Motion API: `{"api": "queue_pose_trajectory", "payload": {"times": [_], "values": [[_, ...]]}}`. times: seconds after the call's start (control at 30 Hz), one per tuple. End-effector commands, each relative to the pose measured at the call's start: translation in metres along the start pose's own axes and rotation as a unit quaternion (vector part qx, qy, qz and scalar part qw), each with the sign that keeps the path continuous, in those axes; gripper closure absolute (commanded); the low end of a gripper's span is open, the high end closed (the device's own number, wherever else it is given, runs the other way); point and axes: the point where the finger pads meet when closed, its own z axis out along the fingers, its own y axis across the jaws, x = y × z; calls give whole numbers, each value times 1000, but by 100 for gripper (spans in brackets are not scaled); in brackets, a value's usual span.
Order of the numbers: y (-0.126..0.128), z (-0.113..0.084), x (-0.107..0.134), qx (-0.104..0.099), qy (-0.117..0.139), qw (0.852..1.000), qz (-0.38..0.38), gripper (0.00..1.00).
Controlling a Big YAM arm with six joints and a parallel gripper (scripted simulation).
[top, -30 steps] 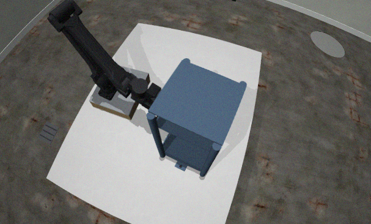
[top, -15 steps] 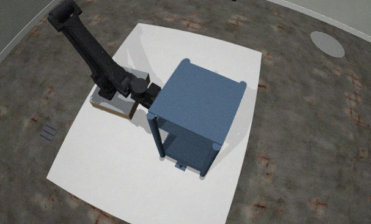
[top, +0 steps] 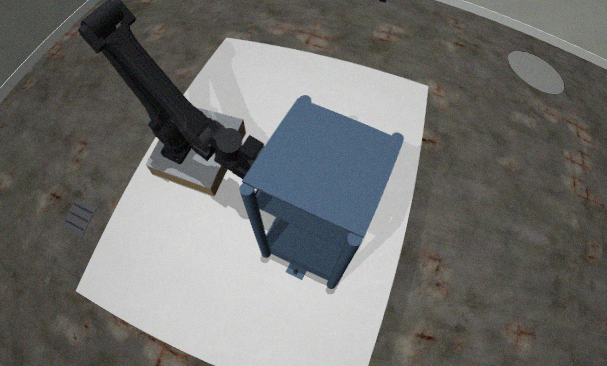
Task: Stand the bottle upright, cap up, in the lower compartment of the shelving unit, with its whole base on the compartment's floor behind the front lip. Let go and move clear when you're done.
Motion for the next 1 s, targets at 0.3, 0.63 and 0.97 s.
{"api": "queue_pose_trajectory", "payload": {"times": [0.3,0.63,0.97], "values": [[-3,3,-12,2,-24,1000,-2,74],[-5,5,-22,4,-34,999,-3,74],[-5,6,-23,4,-35,999,-3,74]]}}
